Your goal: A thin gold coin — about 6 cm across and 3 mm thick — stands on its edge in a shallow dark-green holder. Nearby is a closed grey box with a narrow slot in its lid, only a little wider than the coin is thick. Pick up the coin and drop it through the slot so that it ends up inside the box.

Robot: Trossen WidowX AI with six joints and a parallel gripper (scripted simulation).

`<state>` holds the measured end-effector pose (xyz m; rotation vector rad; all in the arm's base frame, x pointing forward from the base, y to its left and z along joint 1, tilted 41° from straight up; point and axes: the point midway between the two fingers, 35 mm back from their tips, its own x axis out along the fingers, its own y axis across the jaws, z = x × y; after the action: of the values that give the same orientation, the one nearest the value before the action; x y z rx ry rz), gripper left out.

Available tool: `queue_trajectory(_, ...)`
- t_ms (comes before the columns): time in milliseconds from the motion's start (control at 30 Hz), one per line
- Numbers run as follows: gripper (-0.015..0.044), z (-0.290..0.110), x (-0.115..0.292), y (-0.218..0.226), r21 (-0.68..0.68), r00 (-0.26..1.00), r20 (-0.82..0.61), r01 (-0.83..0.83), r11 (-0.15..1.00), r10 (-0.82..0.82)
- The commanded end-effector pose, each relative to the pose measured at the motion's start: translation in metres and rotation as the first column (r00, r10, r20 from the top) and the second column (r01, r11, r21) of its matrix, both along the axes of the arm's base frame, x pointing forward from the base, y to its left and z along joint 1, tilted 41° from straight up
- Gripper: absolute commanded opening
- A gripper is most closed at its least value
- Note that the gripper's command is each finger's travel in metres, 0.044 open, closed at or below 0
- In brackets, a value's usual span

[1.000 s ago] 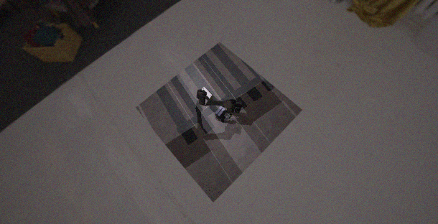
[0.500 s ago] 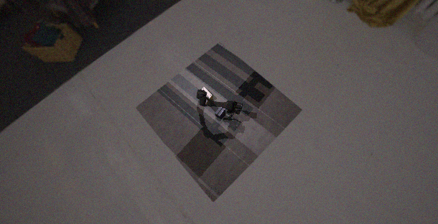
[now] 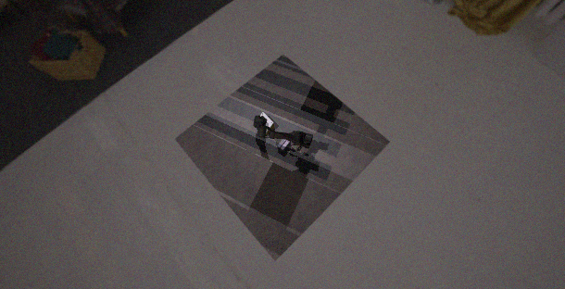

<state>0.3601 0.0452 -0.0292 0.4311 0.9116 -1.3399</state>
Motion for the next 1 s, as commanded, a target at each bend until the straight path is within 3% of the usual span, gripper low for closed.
queue_trajectory(0, 0.0161, -0.008, -0.002, -0.007, -0.007, 1.000, -0.012, 0.001, 1.000, -0.001)
queue_trajectory(967, 0.0161, -0.044, -0.005, -0.038, -0.010, 1.000, -0.012, 0.001, 1.000, -0.002)
